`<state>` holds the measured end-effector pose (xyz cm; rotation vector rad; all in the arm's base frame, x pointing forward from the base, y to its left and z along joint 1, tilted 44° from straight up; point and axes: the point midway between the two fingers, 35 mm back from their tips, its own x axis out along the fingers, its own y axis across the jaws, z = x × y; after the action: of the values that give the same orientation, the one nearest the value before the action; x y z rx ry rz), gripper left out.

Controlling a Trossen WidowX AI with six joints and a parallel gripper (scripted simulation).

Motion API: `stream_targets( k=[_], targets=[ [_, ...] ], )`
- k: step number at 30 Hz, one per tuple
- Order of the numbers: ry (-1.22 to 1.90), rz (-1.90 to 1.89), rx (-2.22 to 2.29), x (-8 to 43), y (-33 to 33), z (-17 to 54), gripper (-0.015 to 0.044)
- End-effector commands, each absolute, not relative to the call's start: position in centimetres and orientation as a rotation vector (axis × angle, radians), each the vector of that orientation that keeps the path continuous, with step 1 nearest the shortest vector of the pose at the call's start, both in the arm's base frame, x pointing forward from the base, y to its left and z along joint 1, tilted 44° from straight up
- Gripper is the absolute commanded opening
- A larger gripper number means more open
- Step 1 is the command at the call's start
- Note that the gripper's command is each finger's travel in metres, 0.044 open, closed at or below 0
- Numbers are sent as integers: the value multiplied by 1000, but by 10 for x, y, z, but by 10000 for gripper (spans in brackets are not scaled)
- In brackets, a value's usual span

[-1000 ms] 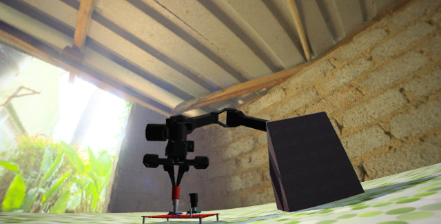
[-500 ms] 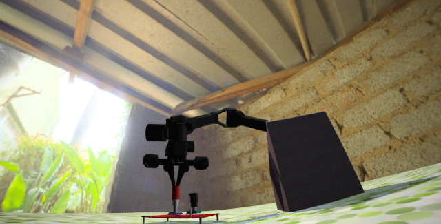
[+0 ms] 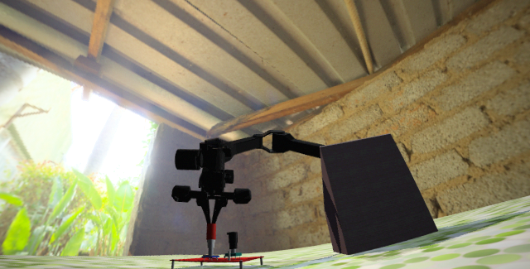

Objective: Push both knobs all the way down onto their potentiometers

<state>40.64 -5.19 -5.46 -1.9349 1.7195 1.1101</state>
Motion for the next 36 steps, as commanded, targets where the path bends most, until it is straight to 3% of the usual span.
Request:
stream_targets(
  k=[1,36],
  targets=[
    [1724,1108,-1930,406,-57,-58,0],
    [1724,1108,-1930,406,-60,-62,0]
  ],
)
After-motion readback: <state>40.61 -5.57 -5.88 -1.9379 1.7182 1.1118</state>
